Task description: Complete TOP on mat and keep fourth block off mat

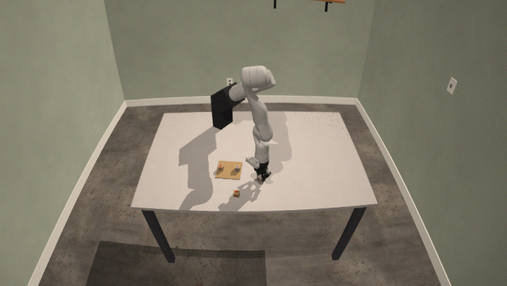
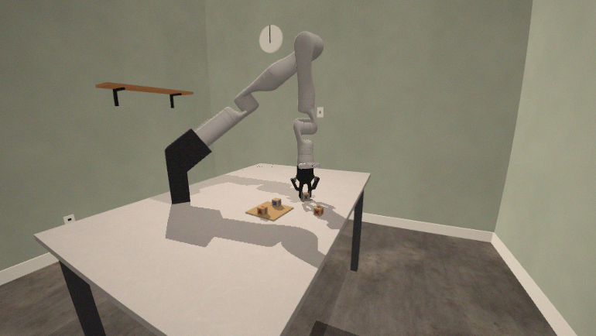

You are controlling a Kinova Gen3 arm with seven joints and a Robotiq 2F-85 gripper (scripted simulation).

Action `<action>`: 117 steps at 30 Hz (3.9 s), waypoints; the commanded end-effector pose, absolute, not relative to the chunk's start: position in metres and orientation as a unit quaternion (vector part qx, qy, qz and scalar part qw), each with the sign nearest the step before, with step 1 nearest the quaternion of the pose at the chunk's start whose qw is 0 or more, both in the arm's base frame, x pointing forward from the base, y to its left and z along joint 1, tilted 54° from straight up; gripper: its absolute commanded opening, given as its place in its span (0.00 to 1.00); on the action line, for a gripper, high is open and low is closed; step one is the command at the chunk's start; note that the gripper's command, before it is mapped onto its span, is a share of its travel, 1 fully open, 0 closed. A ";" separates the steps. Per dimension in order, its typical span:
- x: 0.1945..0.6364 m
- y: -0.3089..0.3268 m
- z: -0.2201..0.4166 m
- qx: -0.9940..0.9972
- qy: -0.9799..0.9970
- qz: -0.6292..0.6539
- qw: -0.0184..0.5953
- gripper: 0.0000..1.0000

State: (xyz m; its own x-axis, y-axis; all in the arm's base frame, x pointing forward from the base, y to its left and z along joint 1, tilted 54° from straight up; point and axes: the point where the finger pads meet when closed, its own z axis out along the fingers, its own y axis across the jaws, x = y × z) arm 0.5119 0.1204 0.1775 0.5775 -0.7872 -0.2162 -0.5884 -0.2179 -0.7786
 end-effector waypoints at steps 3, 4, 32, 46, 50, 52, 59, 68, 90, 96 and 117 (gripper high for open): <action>0.515 0.118 0.177 -0.773 0.445 -0.118 0.437 0.26; 0.515 0.118 0.177 -0.773 0.445 -0.118 0.437 0.26; 0.506 0.114 0.181 -0.774 0.444 -0.116 0.437 0.26; 0.481 0.092 0.209 -0.775 0.440 -0.114 0.440 0.26; 0.477 0.086 0.211 -0.774 0.443 -0.114 0.438 0.26; 0.474 0.082 0.214 -0.774 0.443 -0.114 0.438 0.26; 0.463 0.071 0.225 -0.774 0.443 -0.114 0.438 0.26; 0.456 0.067 0.233 -0.775 0.441 -0.113 0.438 0.26; 0.454 0.065 0.235 -0.775 0.442 -0.113 0.439 0.26; 0.454 0.065 0.234 -0.772 0.446 -0.110 0.439 0.26; 0.452 0.060 0.226 -0.732 0.510 -0.066 0.447 0.26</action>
